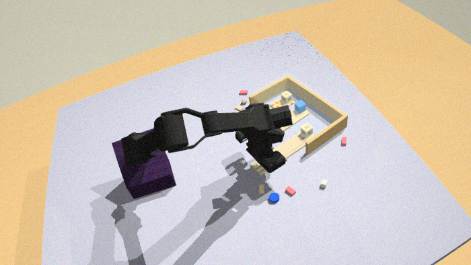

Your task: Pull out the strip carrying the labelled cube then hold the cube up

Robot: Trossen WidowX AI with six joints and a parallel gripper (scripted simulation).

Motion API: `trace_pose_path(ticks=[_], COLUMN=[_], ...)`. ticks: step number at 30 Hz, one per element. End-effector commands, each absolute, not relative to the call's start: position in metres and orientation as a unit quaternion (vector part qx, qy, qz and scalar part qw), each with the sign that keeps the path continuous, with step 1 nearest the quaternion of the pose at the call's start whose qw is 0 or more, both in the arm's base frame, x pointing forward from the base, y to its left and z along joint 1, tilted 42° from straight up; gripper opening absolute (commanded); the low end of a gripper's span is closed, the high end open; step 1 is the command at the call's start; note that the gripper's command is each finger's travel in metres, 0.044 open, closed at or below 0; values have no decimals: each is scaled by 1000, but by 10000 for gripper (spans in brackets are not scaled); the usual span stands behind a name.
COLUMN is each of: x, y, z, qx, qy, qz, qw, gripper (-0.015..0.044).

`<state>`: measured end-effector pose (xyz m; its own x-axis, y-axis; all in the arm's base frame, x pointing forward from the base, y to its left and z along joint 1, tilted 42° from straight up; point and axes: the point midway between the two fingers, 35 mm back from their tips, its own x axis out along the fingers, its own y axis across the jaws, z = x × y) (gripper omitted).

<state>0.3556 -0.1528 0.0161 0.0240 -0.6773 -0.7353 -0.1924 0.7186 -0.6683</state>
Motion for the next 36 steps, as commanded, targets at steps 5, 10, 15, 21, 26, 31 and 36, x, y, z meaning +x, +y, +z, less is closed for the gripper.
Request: trace_pose_path(ticks=[5,10,15,21,26,31,36], x=[338,330,323,314,307,299,292], y=[-161,-162,-163,-165,-166,-167,-168], z=[15,16,17,18,19,20,21], qx=[-320,-320,-320,-320,-320,-320,-320], qy=[681,681,681,681,681,681,681], qz=[-192,-192,-192,-192,-192,-192,-192], qw=[630,630,630,630,630,630,630], gripper=[0,0,0,0,0,0,0])
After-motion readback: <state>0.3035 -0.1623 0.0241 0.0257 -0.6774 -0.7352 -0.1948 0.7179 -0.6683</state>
